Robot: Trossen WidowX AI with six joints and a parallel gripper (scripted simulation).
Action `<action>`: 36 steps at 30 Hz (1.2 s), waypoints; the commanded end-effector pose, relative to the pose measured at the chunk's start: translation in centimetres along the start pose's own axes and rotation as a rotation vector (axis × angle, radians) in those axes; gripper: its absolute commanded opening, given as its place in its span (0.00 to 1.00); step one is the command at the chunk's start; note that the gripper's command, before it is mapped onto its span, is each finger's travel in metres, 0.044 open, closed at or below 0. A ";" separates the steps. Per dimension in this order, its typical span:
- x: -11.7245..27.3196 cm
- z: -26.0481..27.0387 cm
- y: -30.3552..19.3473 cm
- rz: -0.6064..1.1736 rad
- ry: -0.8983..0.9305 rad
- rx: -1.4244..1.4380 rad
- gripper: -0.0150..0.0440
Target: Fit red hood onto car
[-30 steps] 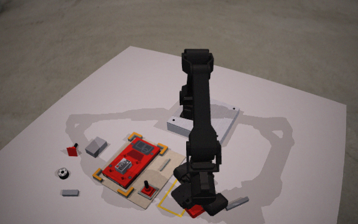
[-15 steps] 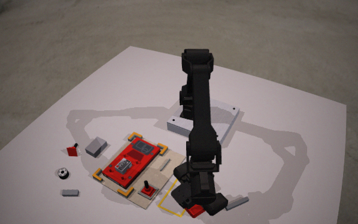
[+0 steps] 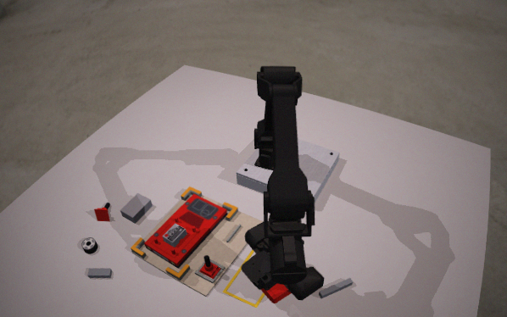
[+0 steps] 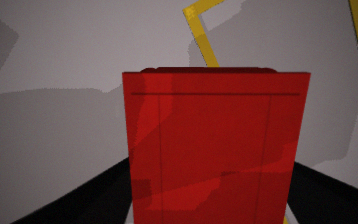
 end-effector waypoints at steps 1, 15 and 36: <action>1.7 0.1 0.1 -0.011 0.015 0.003 0.25; 5.2 0.1 0.0 -0.011 0.015 0.003 0.25; 7.0 -0.9 0.9 -0.006 0.005 0.014 0.25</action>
Point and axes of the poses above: the point midway between the two fingers, 35 mm back from their tips, its own x axis back along the fingers, its own z axis across the jaws, y = z × x, the point moved 10 cm from there along x, back along the fingers, and after that the axes turned 4 degrees about x, right-handed, at the moved point
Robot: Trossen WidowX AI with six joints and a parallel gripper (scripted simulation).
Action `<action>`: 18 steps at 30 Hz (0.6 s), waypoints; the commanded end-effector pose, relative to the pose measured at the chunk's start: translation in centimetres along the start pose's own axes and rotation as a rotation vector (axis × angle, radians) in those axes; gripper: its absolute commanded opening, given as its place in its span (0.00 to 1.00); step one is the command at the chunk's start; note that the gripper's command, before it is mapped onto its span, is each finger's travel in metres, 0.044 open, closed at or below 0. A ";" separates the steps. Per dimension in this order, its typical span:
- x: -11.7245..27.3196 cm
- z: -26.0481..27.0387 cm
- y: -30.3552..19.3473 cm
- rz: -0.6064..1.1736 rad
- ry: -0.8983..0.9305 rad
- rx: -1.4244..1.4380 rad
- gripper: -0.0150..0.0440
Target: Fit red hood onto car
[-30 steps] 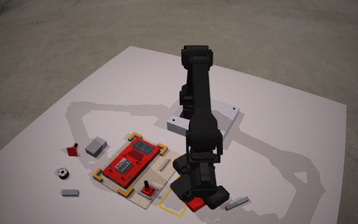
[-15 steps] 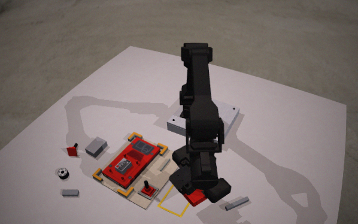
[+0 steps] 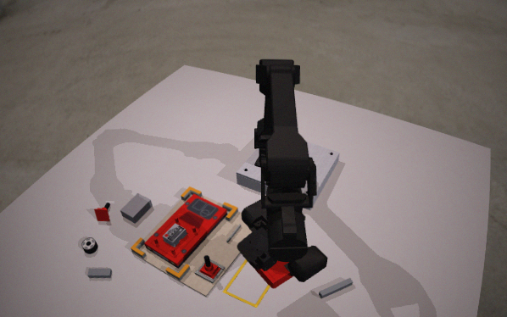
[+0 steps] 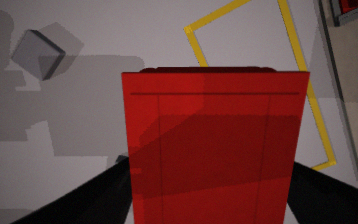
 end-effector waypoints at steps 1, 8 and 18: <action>0.0 -1.0 1.0 0.000 -0.001 0.013 0.25; 0.1 -2.9 2.7 -0.003 -0.002 0.048 0.25; 0.2 -5.9 4.9 -0.006 -0.004 0.098 0.25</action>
Point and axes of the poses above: the point midway between the two fingers, 35 mm back from their tips, its own x axis back along the fingers, its own z axis across the jaws, y = z × x, the point moved 10 cm from there along x, back along the fingers, and after that the axes turned 4 degrees about x, right-handed, at the moved point
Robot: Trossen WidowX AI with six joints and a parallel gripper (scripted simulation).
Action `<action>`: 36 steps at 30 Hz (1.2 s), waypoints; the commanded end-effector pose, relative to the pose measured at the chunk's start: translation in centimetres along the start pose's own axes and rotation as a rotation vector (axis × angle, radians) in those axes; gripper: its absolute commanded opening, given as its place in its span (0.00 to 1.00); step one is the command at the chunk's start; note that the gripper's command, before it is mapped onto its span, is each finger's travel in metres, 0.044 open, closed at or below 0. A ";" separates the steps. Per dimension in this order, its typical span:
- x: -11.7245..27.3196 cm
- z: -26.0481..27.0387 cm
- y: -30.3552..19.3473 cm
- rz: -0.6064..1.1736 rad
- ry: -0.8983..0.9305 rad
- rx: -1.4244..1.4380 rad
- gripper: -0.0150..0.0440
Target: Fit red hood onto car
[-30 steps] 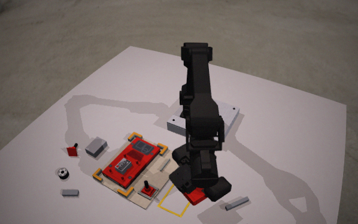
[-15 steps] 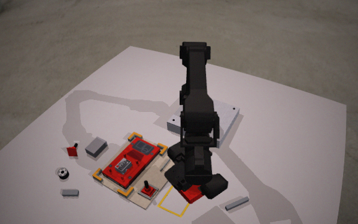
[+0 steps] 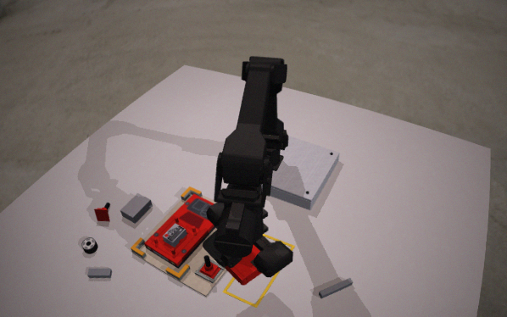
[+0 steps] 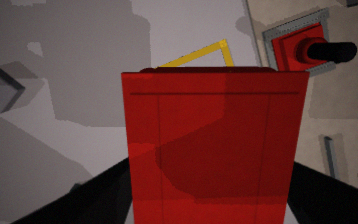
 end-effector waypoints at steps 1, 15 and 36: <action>0.3 -1.5 0.7 -0.009 -0.001 0.027 0.25; 0.4 -6.2 2.8 -0.012 -0.005 0.099 0.25; 0.7 -13.3 4.6 -0.014 -0.009 0.198 0.25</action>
Point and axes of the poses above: the point midway between the two fingers, 35 mm back from their tips, its own x axis back along the fingers, its own z axis across the jaws, y = z × x, the point moved 10 cm from there along x, back along the fingers, and after that the axes turned 4 degrees about x, right-handed, at the moved point
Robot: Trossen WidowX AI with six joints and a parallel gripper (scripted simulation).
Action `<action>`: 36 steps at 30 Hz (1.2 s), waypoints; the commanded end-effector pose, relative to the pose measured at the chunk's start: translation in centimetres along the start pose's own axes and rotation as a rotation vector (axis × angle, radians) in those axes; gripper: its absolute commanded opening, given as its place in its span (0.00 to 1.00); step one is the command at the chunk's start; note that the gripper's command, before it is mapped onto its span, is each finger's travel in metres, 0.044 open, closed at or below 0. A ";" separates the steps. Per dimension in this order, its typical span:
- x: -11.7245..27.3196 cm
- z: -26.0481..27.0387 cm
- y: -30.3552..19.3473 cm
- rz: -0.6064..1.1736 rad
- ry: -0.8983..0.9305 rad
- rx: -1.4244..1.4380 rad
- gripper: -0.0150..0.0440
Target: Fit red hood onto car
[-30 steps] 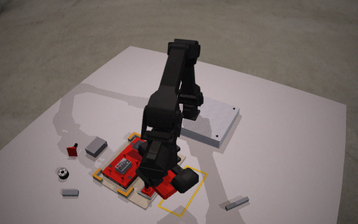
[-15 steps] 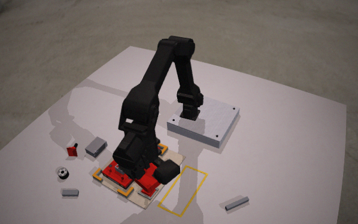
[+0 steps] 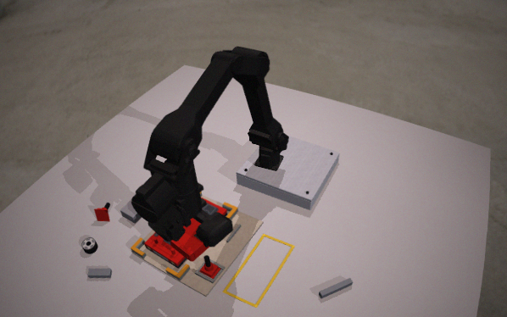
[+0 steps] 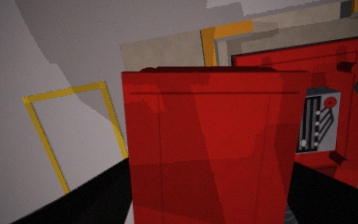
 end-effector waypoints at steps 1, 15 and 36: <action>0.3 -1.6 -0.2 -0.008 -0.006 0.023 0.25; 0.3 -6.3 -0.4 -0.009 -0.009 0.096 0.25; -2.4 -8.9 -0.7 -0.007 -0.013 0.140 0.25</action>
Point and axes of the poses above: the point midway between the two fingers, 35 mm back from their tips, its own x axis back along the fingers, its own z axis across the jaws, y = z × x, the point moved 10 cm from there along x, back along the fingers, and after that the axes turned 4 degrees about x, right-handed, at the moved point
